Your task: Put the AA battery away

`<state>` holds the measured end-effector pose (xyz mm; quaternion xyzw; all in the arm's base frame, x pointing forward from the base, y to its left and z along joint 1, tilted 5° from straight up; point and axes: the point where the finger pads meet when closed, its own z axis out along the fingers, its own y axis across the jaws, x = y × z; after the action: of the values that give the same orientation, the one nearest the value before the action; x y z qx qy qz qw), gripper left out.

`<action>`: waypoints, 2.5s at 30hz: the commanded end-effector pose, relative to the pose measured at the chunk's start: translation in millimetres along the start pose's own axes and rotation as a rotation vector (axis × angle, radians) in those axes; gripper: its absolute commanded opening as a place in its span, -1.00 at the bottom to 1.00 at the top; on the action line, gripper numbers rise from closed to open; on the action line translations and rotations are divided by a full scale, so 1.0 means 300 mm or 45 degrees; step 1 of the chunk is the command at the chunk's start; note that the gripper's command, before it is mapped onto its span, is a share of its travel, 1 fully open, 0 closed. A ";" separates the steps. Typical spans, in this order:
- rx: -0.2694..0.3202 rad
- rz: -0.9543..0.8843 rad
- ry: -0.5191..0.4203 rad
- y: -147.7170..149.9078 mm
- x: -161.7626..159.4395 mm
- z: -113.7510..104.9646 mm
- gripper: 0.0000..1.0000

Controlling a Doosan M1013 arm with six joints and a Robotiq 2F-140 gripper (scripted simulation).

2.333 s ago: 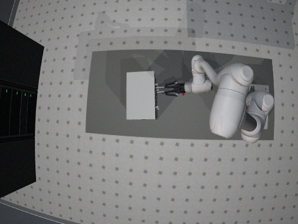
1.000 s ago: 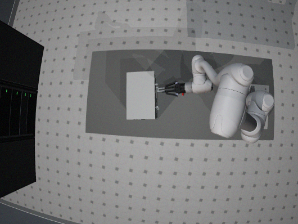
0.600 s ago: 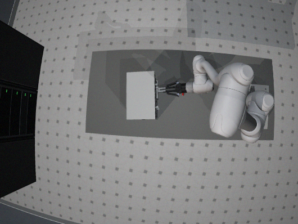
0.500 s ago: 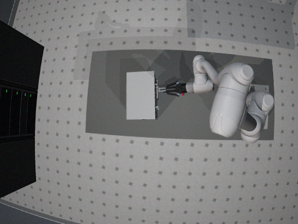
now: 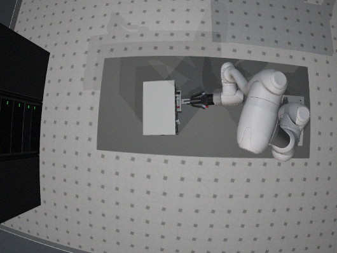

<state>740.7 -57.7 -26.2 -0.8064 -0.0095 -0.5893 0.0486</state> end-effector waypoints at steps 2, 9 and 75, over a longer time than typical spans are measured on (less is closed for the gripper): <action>0.000 0.000 0.000 0.000 -0.003 -0.010 -0.84; 0.000 0.000 0.000 0.000 -0.015 -0.043 -0.84; 0.000 0.000 0.000 0.000 -0.045 -0.125 -0.60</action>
<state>700.8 -60.5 -28.0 -0.8064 -0.0094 -0.5893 0.0486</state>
